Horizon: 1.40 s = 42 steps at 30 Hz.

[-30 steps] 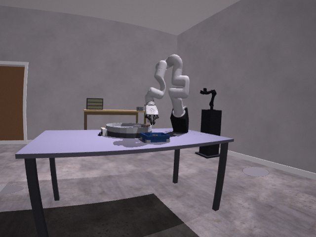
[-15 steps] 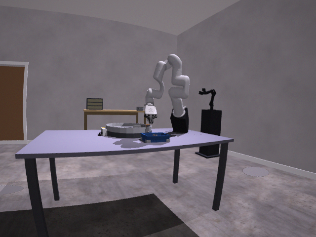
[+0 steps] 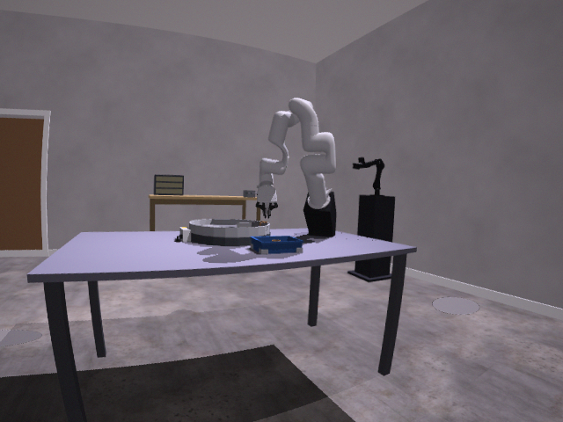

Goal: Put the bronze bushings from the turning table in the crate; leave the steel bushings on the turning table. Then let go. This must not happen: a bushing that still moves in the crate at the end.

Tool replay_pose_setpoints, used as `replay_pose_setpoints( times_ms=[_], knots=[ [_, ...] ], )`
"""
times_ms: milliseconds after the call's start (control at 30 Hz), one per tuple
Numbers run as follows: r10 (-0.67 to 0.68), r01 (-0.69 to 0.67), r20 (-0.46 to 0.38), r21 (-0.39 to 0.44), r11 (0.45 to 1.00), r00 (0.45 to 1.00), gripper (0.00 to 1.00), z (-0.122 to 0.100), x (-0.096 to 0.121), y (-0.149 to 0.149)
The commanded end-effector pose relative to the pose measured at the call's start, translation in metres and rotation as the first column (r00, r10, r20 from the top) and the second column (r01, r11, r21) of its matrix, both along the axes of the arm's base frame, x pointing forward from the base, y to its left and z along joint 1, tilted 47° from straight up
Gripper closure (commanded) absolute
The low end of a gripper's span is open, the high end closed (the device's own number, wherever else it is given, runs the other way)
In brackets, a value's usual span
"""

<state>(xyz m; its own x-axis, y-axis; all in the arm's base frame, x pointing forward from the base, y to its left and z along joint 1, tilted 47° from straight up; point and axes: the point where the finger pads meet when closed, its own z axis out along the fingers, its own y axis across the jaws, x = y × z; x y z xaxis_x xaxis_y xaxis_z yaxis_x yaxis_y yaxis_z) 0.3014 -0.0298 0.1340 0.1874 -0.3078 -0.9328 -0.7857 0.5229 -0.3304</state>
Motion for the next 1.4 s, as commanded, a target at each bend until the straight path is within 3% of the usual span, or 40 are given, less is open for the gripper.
replay_pose_setpoints(
  times_ms=[0, 300, 1367],
  knots=[
    [0.005, -0.006, 0.013, 0.047, 0.999, 1.000, 0.90, -0.022, -0.005, -0.030],
    [-0.009, 0.009, 0.004, 0.061, 0.998, 1.000, 0.90, -0.044, -0.011, -0.054],
    [-0.010, 0.010, 0.003, 0.062, 0.998, 1.000, 0.90, -0.045, -0.011, -0.057]
  ],
)
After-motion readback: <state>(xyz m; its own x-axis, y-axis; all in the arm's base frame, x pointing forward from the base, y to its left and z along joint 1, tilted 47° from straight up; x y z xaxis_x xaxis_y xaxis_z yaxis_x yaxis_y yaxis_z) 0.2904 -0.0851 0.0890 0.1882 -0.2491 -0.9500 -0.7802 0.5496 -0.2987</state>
